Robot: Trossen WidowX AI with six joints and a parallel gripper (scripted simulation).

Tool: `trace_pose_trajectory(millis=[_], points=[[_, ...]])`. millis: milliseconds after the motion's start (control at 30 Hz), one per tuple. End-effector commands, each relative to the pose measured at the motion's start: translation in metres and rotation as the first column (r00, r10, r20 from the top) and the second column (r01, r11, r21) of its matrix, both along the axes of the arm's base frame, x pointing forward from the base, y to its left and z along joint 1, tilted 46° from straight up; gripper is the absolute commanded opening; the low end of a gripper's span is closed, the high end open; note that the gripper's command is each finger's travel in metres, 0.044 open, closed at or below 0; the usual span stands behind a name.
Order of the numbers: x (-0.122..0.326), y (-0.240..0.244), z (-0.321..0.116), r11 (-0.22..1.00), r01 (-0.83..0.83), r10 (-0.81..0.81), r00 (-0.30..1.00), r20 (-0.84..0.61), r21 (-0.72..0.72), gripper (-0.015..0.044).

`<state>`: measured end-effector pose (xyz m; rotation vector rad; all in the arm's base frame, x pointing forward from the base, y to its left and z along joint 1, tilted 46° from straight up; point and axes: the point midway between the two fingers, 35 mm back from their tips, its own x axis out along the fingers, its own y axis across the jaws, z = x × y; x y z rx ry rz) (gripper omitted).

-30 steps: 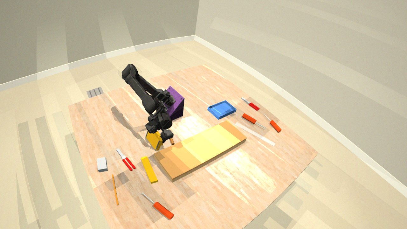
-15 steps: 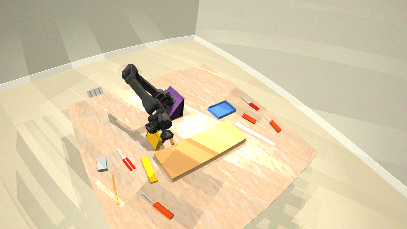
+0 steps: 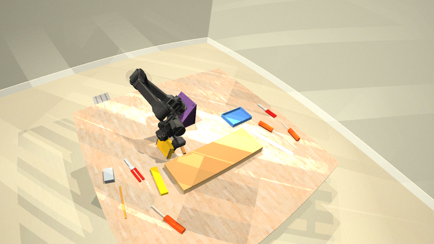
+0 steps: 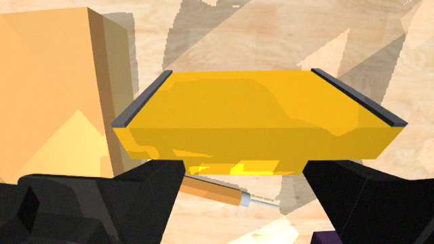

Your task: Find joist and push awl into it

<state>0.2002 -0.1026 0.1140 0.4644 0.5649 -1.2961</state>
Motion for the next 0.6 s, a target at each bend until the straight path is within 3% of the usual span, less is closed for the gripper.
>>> trace_pose_trajectory(millis=[0,567], points=[[0.003,0.005,0.007,1.0,-0.002,0.001,1.0,0.017,0.001,0.0],[0.0,0.02,0.021,1.0,-0.001,0.001,1.0,0.016,0.003,0.0]])
